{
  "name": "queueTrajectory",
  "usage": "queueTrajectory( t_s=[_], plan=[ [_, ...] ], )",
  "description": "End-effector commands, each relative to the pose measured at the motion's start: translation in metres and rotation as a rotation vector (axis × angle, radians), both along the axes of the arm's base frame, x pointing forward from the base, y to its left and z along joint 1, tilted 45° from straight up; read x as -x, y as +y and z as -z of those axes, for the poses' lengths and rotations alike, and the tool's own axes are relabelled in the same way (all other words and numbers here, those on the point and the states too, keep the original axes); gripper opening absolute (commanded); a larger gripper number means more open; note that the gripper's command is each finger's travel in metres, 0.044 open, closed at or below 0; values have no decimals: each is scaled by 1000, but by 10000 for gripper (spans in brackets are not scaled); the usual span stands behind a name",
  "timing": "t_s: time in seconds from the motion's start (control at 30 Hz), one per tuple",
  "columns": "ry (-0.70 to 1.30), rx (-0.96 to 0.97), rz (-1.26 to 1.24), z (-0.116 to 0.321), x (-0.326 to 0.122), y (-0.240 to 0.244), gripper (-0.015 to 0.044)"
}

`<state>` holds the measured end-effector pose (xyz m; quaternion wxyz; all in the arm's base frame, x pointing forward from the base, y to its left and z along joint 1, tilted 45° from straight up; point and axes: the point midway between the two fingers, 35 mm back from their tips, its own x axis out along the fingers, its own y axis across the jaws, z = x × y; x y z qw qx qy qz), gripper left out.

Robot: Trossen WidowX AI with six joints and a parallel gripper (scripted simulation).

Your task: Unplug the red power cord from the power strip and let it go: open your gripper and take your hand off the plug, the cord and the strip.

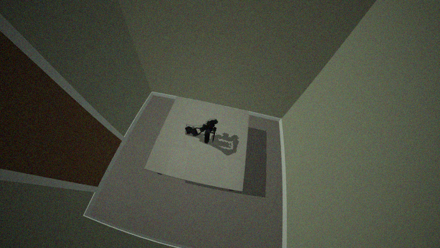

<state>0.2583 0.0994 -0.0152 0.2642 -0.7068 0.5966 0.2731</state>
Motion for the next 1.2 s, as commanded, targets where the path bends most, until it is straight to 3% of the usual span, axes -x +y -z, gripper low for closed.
queueTrajectory(
  t_s=[0.0, 0.63, 1.17],
  plan=[
    [1, -16, -3, 7, 0, 10, 0],
    [2, -18, -4, 26, 2, 35, 0],
    [2, -15, -5, 28, 0, 35, 420]
  ],
)
